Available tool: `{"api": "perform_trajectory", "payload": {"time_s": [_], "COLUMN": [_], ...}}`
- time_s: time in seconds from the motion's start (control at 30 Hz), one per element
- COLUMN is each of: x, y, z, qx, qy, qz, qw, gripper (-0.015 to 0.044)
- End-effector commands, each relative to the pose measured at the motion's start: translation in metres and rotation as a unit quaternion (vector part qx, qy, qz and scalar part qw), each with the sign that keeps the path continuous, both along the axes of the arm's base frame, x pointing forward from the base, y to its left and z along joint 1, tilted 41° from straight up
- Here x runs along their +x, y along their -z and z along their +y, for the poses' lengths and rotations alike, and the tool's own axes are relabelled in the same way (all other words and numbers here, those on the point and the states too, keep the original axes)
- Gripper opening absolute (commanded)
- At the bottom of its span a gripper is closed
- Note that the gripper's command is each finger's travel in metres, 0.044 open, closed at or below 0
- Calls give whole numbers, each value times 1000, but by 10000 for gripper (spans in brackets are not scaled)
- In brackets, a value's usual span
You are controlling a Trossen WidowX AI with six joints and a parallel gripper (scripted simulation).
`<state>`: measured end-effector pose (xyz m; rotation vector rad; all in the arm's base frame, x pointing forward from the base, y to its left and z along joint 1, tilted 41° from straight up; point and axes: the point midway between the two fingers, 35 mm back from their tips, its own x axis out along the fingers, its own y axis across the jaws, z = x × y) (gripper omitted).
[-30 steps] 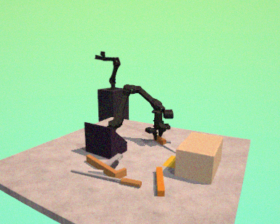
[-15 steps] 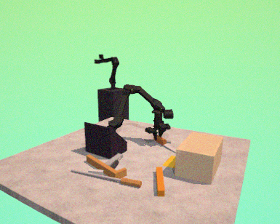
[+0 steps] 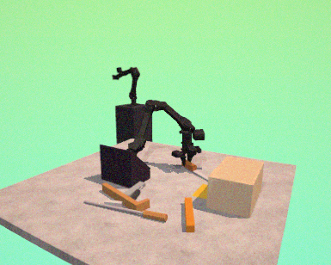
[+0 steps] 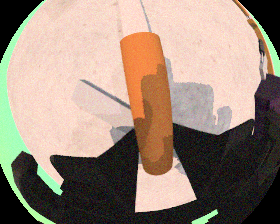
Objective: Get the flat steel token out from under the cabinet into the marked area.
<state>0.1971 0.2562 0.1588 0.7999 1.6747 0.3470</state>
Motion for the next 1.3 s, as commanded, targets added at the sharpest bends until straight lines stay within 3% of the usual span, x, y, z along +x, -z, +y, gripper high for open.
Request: {"api": "perform_trajectory", "payload": {"time_s": [0.0,1.27], "x": [-8,-51], "y": [0,-13], "z": [3,11], "qx": [-1,-1], "qy": [-4,-4], "qz": [2,3], "qw": [1000,1000], "gripper": [0,0]}}
